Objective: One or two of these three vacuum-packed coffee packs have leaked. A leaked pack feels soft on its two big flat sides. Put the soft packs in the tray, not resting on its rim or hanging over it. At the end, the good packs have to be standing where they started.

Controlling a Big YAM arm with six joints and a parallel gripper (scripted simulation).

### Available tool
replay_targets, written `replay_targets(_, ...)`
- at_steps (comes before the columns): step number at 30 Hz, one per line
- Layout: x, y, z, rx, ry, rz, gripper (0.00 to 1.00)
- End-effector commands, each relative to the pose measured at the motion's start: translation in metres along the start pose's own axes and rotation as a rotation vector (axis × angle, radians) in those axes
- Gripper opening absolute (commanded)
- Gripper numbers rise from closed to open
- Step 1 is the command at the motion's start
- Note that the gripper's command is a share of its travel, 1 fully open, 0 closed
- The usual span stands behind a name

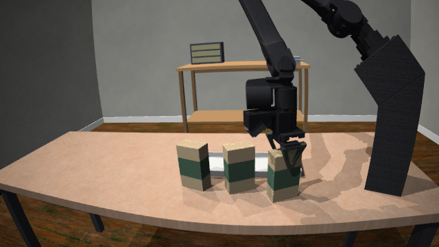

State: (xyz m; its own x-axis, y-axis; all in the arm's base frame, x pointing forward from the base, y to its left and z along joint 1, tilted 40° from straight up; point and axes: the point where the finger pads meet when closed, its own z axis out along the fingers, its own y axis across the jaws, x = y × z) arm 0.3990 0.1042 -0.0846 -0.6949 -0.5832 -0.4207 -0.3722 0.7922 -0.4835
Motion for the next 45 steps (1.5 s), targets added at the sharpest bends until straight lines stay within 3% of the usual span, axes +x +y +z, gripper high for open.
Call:
replay_targets(1, 0.004, 0.004, -0.012, -0.006, 0.0, -0.009, 0.78)
replay_targets(12, -0.001, 0.003, -0.08, -0.003, -0.008, -0.002, 0.78)
replay_targets(17, -0.003, 0.002, -0.09, -0.002, -0.012, 0.0, 0.78)
replay_targets(22, 0.005, 0.001, -0.085, -0.001, 0.015, 0.0, 0.78)
replay_targets(27, -0.002, -0.004, -0.084, 0.003, 0.009, 0.013, 0.78)
replay_targets(29, -0.03, -0.022, -0.087, 0.005, -0.01, -0.004, 0.78)
replay_targets(31, -0.03, -0.022, -0.087, 0.005, -0.01, -0.004, 0.78)
replay_targets(33, -0.072, -0.057, -0.087, 0.007, -0.016, -0.021, 0.78)
replay_targets(34, -0.073, -0.057, -0.087, 0.007, -0.016, -0.021, 0.78)
replay_targets(38, -0.111, -0.099, -0.093, 0.012, -0.023, -0.038, 0.78)
replay_targets(40, -0.104, -0.092, -0.083, 0.002, 0.007, -0.053, 0.78)
replay_targets(42, -0.095, -0.075, -0.085, -0.018, 0.015, -0.085, 0.78)
replay_targets(45, -0.095, -0.076, -0.085, -0.014, 0.016, -0.085, 0.78)
